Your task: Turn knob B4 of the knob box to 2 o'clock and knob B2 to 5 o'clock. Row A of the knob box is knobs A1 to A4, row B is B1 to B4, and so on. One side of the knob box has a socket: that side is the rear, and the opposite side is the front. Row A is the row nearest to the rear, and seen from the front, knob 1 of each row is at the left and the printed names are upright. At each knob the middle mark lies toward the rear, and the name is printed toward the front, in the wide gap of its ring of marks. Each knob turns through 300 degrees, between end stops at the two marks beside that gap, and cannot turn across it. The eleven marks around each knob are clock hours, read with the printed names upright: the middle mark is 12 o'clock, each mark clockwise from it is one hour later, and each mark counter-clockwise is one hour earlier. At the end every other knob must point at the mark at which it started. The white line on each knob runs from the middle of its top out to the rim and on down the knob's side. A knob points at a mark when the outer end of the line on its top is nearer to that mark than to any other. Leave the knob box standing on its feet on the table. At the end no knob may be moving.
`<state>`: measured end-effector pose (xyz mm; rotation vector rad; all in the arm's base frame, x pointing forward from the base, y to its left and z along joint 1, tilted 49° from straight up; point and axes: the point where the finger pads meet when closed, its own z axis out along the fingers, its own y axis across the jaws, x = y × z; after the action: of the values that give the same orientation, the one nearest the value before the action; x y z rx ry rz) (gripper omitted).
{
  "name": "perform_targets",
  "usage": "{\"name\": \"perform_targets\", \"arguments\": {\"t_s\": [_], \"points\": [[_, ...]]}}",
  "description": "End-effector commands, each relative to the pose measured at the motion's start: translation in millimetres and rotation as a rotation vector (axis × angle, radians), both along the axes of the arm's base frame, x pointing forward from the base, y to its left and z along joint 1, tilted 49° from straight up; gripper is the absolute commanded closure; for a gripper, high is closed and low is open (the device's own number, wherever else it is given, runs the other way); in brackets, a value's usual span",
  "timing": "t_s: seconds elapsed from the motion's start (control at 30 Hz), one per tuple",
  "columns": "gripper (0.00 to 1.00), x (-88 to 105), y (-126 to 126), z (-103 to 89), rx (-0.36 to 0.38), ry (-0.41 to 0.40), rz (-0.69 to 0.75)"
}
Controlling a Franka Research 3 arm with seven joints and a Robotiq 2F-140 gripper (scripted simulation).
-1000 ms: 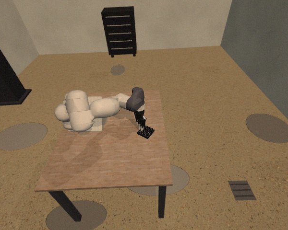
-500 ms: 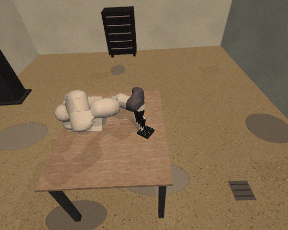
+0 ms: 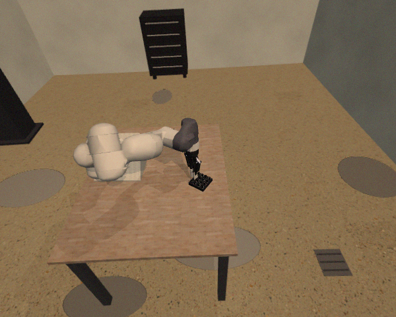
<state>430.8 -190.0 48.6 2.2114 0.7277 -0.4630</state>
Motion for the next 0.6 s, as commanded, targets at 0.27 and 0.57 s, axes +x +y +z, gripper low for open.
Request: {"name": "perform_targets", "arguments": {"t_s": [0.27, 0.57], "points": [[0.88, 0.0, 17.3, 14.7, -0.001, 0.009, -0.001], [0.88, 0.1, 17.8, 15.1, -0.001, 0.009, -0.001]]}}
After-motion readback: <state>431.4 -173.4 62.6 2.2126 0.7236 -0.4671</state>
